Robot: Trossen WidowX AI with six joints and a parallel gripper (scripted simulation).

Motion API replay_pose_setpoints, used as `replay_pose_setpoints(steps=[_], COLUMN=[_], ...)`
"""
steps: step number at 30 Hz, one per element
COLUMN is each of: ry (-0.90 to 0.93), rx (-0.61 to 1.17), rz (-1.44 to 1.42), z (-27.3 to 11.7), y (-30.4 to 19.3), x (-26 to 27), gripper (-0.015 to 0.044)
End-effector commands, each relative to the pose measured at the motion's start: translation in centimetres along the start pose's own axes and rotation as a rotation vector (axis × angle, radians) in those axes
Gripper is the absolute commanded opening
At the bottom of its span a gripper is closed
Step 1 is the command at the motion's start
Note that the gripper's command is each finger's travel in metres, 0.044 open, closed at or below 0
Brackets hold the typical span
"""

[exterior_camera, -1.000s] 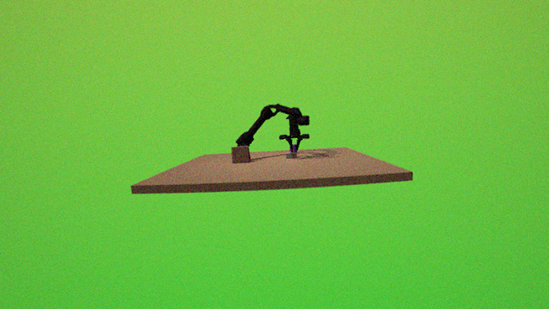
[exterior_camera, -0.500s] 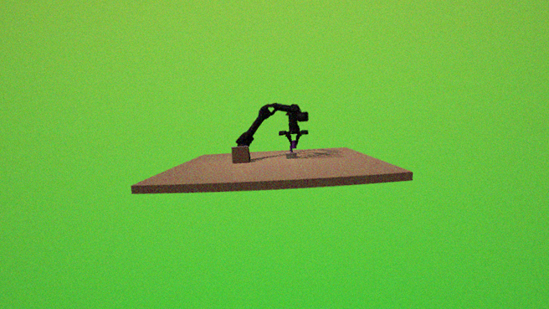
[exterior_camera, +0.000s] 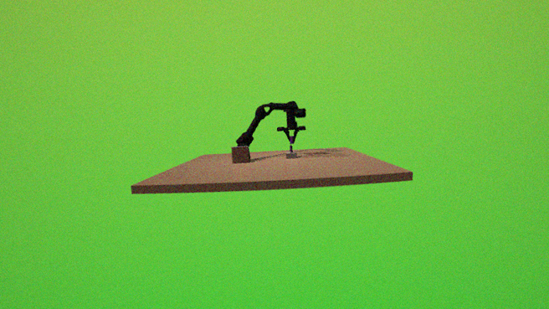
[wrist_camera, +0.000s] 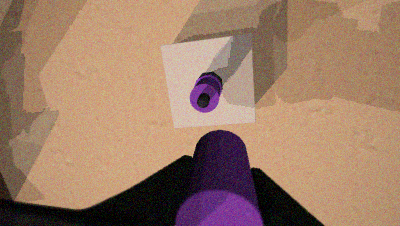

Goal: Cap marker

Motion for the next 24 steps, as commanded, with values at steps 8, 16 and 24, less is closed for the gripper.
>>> replay_pose_setpoints(steps=[8,16,24], ry=[-0.001,-0.001,-0.002], rx=[-0.003,-0.003,-0.003], rz=[-0.001,-0.001,-0.001], z=[-1.2,-0.5,0.5], y=[2.5,2.5,2.5], x=[1.5,1.5,1.4], gripper=[0.0000,0.0000,0.0000])
Point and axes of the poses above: the point midway between the two fingers, 35 mm back from their tips, its own z axis out along the fingers, its own x axis across the jaws, y = z × x, the point moved 2 cm from there along -z, back along the fingers
